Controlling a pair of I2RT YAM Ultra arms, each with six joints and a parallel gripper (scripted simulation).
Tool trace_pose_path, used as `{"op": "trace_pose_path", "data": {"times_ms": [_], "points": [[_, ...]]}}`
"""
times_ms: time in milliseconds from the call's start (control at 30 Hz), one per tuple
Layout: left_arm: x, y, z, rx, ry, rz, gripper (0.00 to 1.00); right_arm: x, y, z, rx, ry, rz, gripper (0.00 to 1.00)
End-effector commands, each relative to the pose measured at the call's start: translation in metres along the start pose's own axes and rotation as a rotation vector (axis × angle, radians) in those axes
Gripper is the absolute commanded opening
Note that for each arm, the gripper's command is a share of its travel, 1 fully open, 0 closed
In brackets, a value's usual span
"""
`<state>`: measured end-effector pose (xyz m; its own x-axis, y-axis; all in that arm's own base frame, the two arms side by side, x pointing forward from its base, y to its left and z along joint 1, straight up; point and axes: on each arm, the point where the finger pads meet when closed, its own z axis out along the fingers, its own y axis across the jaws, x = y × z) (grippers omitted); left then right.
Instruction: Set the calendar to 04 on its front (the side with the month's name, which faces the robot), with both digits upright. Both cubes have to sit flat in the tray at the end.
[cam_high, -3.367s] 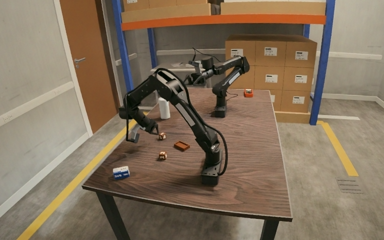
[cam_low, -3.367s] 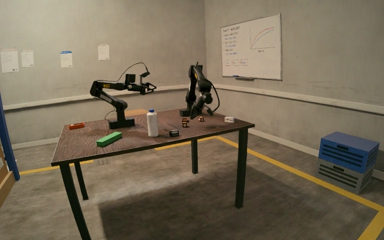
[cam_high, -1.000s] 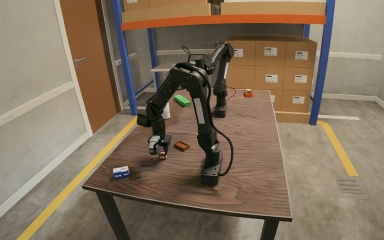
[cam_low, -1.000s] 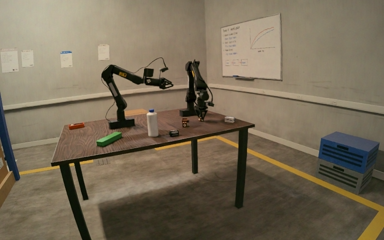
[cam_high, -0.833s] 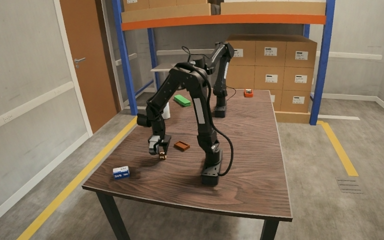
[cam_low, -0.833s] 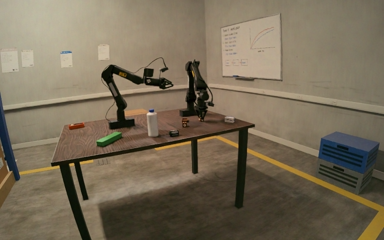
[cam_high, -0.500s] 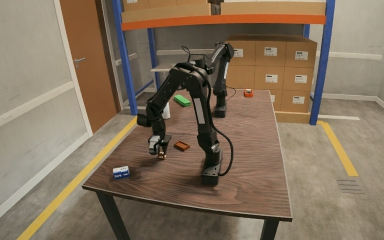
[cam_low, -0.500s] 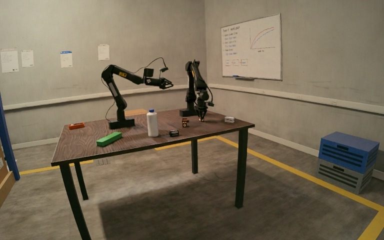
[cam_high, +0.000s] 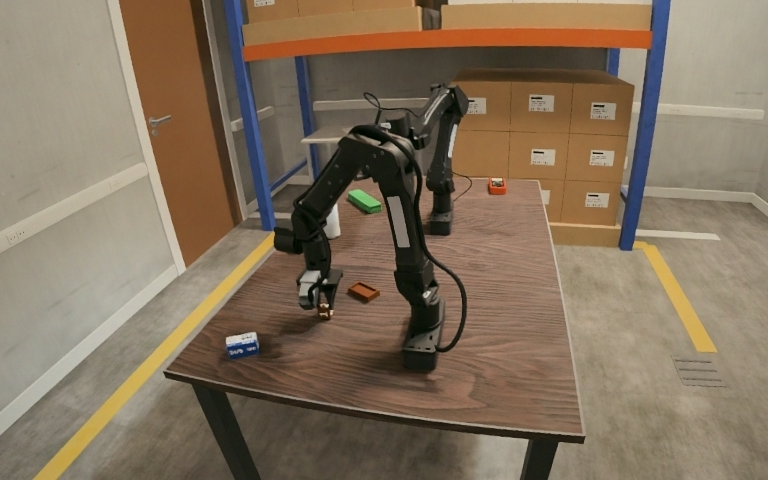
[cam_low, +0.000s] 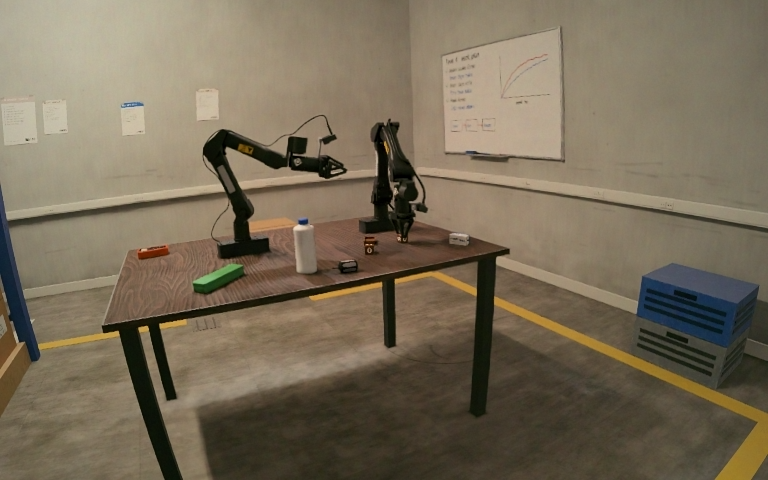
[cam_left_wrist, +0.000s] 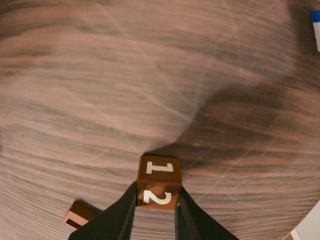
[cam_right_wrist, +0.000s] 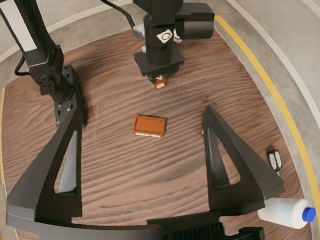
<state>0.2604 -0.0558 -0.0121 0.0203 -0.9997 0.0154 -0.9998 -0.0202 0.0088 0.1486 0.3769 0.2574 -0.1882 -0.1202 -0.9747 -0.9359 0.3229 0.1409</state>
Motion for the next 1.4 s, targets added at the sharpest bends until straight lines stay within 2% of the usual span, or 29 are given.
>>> {"op": "trace_pose_path", "data": {"times_ms": [0, 167, 333, 733, 1000, 1133, 1300, 1367], "points": [[0.003, -0.007, -0.033, 0.030, -0.011, 0.008, 0.26, -0.024, 0.003, 0.000, -0.007, -0.062, -0.007, 1.00], [0.003, -0.006, -0.062, 0.030, -0.011, 0.008, 0.26, -0.024, 0.003, 0.000, -0.007, -0.062, -0.007, 1.00], [0.010, -0.003, -0.059, 0.031, 0.015, -0.031, 0.26, -0.024, 0.003, 0.000, -0.007, -0.062, -0.007, 1.00], [0.066, 0.062, -0.048, -0.007, 0.088, -0.020, 0.26, -0.024, 0.003, 0.000, -0.007, -0.062, -0.007, 1.00], [0.069, 0.071, -0.047, -0.011, 0.077, 0.026, 0.26, -0.024, 0.003, 0.000, -0.007, -0.062, -0.007, 1.00], [0.068, 0.070, -0.048, -0.012, 0.064, 0.151, 0.26, -0.024, 0.003, 0.000, -0.007, -0.062, -0.007, 1.00], [0.069, 0.066, -0.050, -0.005, 0.061, 0.427, 0.26, -0.024, 0.003, 0.000, -0.007, -0.062, -0.007, 1.00], [0.069, 0.066, -0.050, -0.005, 0.061, 0.427, 0.26, -0.024, 0.003, 0.000, -0.007, -0.062, -0.007, 1.00]]}}
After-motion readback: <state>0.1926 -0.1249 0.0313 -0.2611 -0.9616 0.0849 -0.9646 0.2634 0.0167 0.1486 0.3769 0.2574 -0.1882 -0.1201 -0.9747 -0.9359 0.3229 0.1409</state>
